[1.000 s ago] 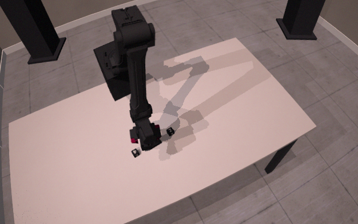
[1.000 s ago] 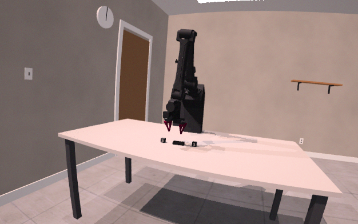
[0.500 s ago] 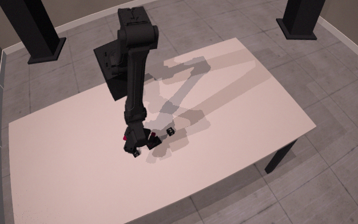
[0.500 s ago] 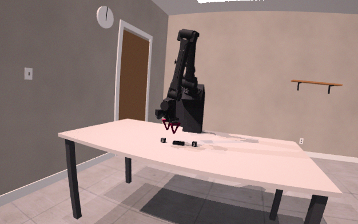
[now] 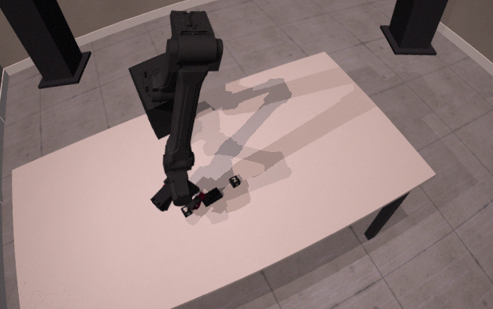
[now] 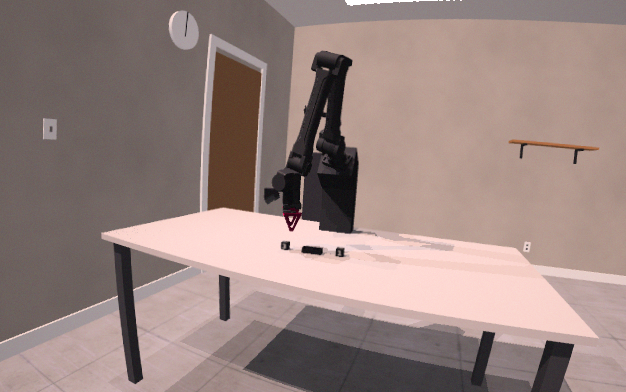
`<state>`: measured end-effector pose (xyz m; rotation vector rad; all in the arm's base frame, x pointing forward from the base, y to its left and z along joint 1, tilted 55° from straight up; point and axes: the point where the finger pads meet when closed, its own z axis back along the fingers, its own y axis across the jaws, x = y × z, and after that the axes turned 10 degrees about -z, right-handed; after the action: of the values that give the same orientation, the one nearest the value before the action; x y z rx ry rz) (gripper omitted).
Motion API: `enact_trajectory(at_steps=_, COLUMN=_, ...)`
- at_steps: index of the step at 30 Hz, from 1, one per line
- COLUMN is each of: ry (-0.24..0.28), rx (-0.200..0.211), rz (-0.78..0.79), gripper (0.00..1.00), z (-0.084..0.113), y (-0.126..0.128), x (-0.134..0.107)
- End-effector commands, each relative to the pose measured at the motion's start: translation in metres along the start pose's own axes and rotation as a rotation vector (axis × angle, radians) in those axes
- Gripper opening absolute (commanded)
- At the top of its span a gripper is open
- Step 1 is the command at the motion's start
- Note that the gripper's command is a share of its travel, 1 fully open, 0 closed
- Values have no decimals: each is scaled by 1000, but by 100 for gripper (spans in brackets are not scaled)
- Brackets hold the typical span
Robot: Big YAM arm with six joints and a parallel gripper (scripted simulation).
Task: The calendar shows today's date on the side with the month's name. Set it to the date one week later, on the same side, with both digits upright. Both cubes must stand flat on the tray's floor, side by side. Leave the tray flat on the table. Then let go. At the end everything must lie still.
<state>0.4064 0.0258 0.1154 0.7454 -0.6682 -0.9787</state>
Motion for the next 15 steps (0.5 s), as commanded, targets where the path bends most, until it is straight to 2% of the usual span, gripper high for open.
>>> enact_trajectory(at_steps=1, ry=-14, rx=-18, rz=-174, gripper=100, z=1, y=-8, x=13)
enact_trajectory(at_steps=4, ry=-17, rx=-9, rz=-274, gripper=100, z=4, y=-8, x=20)
enact_trajectory(at_steps=14, ry=-19, rx=-6, rz=-348, gripper=100, z=5, y=-11, x=24)
enact_trajectory(at_steps=15, ry=-19, rx=-6, rz=-347, gripper=44, z=6, y=-10, x=24)
